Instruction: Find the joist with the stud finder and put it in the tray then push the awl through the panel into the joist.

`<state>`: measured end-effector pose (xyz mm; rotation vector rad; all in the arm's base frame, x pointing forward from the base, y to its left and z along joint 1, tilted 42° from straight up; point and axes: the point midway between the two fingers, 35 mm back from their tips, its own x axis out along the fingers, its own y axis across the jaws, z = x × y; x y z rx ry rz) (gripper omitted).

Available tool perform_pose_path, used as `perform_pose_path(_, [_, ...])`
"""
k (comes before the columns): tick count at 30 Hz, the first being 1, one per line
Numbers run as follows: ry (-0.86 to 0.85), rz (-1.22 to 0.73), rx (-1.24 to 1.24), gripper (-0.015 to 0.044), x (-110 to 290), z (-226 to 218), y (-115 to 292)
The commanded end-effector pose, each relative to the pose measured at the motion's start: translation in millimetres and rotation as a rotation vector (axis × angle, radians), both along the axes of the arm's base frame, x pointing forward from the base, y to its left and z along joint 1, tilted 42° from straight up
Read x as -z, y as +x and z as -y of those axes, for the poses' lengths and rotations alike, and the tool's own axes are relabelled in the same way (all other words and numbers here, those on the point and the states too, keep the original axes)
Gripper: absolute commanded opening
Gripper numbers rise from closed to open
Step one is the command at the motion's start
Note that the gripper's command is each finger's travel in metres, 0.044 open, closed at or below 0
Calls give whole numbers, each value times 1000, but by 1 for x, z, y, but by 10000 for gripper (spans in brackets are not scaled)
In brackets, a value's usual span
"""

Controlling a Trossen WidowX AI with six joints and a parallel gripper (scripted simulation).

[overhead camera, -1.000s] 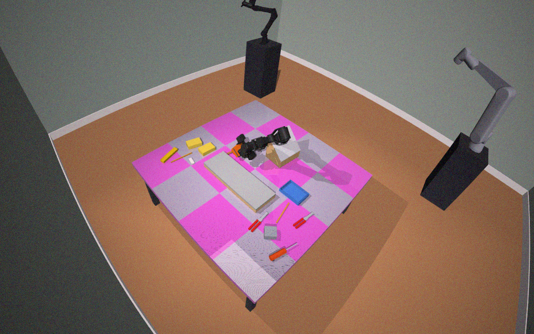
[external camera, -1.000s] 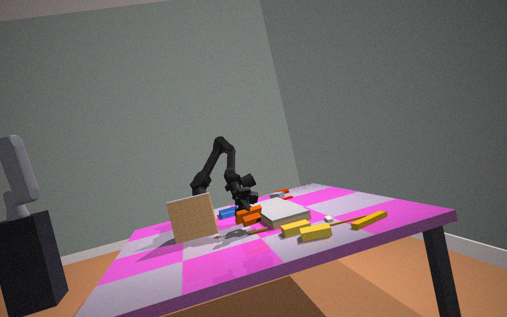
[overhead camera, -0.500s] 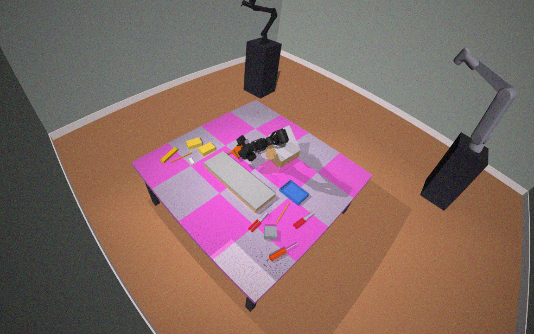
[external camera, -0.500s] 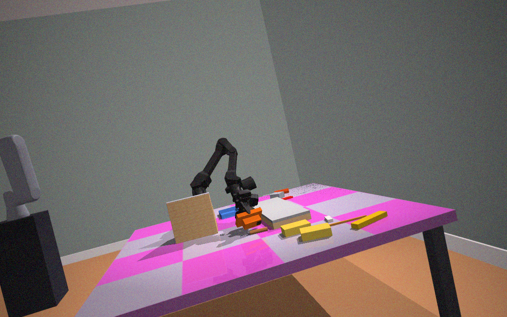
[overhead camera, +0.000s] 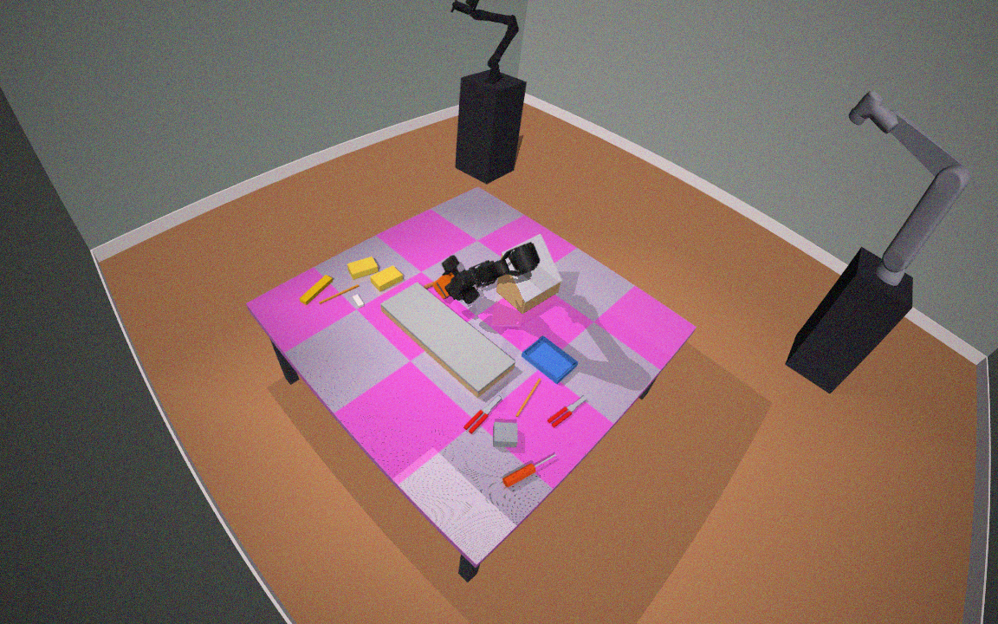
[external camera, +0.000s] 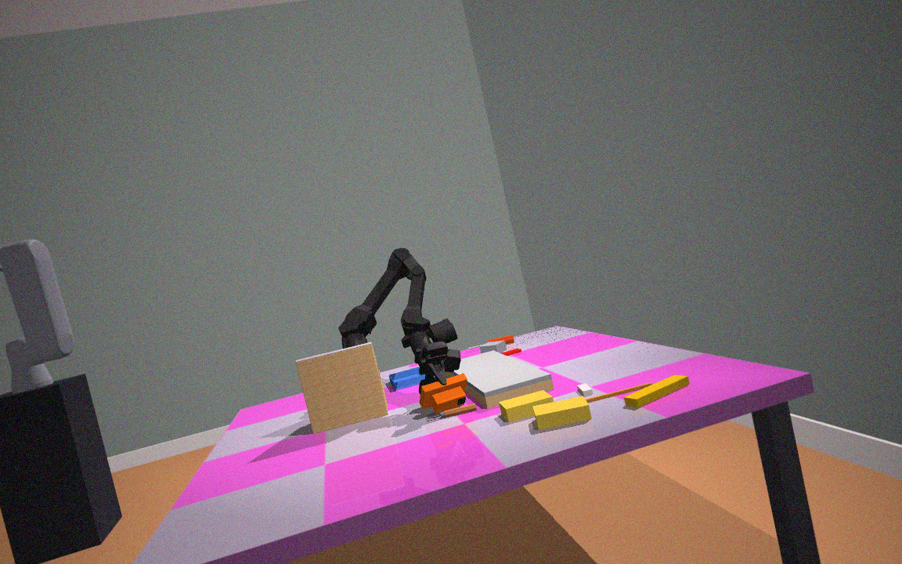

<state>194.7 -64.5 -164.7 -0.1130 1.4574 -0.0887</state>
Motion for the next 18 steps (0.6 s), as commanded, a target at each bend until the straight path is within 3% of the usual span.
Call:
perform_pose_path(1, [0,-1,1,131,0,0,0])
perform_pose_path(13, [0,-1,1,440,0,0,0])
perform_pose_path(18, [0,-1,1,440,-3,0,0])
